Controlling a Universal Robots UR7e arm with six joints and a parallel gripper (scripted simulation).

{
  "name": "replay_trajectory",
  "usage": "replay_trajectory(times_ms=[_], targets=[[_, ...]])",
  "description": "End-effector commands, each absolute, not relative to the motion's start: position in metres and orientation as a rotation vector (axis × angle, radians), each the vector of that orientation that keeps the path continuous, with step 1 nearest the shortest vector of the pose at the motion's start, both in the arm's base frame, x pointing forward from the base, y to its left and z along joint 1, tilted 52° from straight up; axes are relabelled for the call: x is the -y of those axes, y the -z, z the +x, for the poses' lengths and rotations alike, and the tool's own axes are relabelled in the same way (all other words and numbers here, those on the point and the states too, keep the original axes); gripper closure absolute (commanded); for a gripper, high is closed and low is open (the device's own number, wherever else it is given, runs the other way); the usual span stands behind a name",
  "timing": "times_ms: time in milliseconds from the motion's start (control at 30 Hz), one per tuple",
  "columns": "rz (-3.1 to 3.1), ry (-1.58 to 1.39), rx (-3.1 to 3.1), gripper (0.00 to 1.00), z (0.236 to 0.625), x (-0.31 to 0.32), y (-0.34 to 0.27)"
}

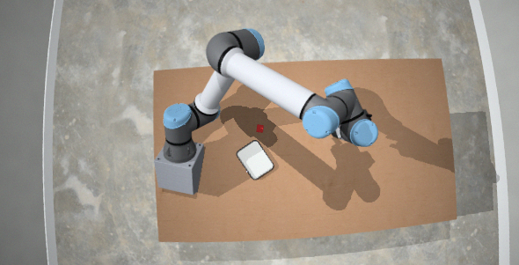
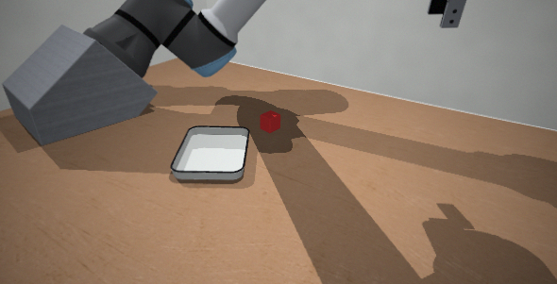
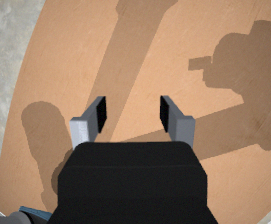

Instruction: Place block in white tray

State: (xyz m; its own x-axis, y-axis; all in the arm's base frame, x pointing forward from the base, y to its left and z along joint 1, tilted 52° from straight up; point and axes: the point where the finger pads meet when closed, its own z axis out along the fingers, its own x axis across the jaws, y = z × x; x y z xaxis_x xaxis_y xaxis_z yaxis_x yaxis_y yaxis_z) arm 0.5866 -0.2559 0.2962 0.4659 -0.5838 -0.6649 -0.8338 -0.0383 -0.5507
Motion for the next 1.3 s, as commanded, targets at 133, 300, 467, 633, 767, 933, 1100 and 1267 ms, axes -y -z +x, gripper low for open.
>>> replay_trajectory(times_ms=[133, 300, 467, 633, 767, 933, 1100, 1267], targets=[[-1.729, -0.316, -1.22, 0.0, 0.586, 0.256, -0.296], [-1.729, -0.316, -1.22, 0.0, 0.586, 0.256, -0.296], [-1.729, -0.316, -1.22, 0.0, 0.586, 0.256, -0.296], [-1.729, -0.316, -1.22, 0.0, 0.586, 0.256, -0.296], [-1.733, -0.312, -1.216, 0.0, 0.585, 0.255, -0.296], [-1.746, -0.297, -1.199, 0.0, 0.581, 0.252, -0.293], [-1.76, -0.282, -1.182, 0.0, 0.576, 0.248, -0.29], [-1.795, -0.244, -1.138, 0.0, 0.564, 0.238, -0.282]])
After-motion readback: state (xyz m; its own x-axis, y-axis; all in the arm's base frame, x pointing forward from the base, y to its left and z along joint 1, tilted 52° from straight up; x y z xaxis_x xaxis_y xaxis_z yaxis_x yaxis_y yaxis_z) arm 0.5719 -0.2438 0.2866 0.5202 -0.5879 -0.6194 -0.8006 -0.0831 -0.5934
